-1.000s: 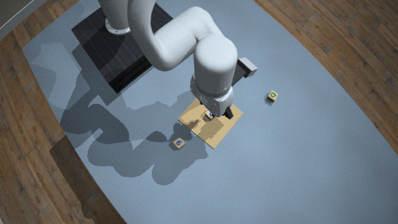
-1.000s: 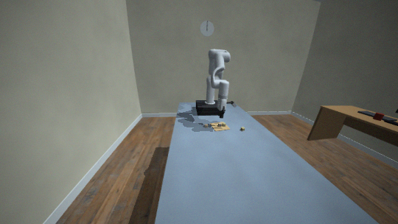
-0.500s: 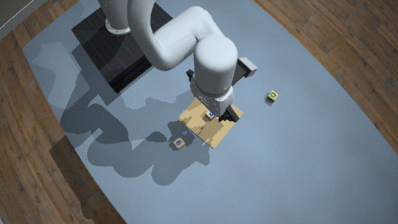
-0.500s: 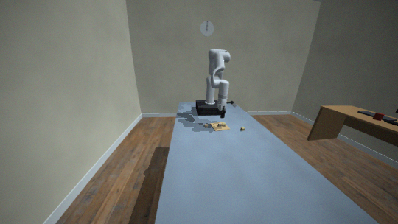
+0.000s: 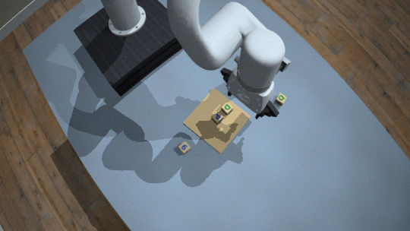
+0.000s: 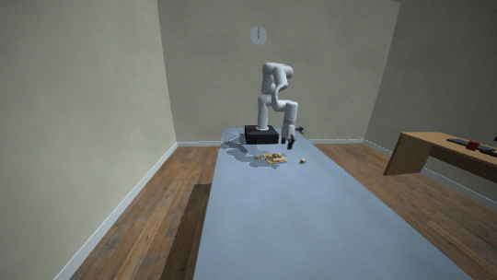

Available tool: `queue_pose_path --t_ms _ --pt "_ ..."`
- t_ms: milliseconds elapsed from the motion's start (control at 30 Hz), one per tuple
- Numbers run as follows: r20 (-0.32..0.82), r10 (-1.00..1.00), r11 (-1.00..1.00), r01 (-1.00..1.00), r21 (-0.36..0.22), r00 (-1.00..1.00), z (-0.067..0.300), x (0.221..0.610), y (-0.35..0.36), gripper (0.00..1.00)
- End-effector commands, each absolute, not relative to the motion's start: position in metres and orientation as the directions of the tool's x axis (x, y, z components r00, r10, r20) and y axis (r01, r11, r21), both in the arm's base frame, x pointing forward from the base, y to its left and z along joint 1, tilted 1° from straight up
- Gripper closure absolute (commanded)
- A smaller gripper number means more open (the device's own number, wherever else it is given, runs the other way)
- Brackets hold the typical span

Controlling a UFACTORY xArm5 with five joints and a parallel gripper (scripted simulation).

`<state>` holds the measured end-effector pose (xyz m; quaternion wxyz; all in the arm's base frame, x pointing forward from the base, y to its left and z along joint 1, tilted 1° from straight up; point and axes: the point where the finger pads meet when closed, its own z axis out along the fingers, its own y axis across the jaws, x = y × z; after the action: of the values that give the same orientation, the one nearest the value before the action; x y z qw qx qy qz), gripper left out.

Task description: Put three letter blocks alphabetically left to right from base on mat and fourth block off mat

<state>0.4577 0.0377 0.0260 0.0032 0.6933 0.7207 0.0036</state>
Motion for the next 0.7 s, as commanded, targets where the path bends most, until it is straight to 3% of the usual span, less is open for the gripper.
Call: queue_pose_path --t_ms 0,267,300,667 --pt "0.0 0.995 0.099 0.995 0.004 -0.099 0.021 0.492 0.087 0.0" --pt "0.001 0.985 0.174 0.985 0.005 -0.174 0.015 0.514 0.153 0.0" --pt "0.001 0.985 0.174 0.985 0.005 -0.174 0.015 0.514 0.153 0.37" --pt "0.001 0.985 0.174 0.985 0.005 -0.174 0.015 0.514 0.153 0.37"
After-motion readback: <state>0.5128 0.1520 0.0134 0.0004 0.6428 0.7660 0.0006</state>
